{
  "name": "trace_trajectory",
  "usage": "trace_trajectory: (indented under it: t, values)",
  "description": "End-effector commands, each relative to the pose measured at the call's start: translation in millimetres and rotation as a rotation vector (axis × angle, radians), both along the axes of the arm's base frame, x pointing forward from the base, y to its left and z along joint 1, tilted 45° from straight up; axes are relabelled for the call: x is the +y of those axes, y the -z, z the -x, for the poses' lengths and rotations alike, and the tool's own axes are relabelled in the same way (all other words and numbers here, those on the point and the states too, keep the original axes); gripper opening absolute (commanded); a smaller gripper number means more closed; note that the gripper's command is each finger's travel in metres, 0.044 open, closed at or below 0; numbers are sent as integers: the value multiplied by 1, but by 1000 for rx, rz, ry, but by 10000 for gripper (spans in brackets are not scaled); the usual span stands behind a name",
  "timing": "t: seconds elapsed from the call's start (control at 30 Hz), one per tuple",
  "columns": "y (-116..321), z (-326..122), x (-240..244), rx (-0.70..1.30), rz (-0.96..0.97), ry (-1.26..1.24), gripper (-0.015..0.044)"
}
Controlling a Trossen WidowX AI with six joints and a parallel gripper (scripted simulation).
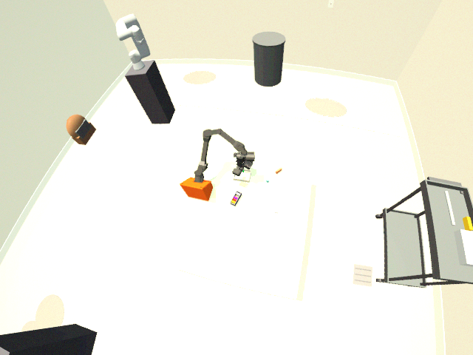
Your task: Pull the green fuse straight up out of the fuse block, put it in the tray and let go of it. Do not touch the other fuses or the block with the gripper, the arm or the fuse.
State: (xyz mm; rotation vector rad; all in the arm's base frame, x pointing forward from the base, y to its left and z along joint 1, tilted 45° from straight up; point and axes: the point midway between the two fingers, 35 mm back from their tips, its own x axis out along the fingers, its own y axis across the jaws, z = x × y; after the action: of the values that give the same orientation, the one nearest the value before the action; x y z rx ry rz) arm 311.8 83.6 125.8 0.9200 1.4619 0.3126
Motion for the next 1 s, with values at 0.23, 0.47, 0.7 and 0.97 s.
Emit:
trace_trajectory:
  t: [0.23,0.47,0.7,0.97]
  values:
    - [14,0,12,12,-1,1,0]
    - [22,-1,20,12,-2,1,0]
    - [20,-3,21,2,-5,-2,53]
    - [20,-3,21,2,-5,-2,263]
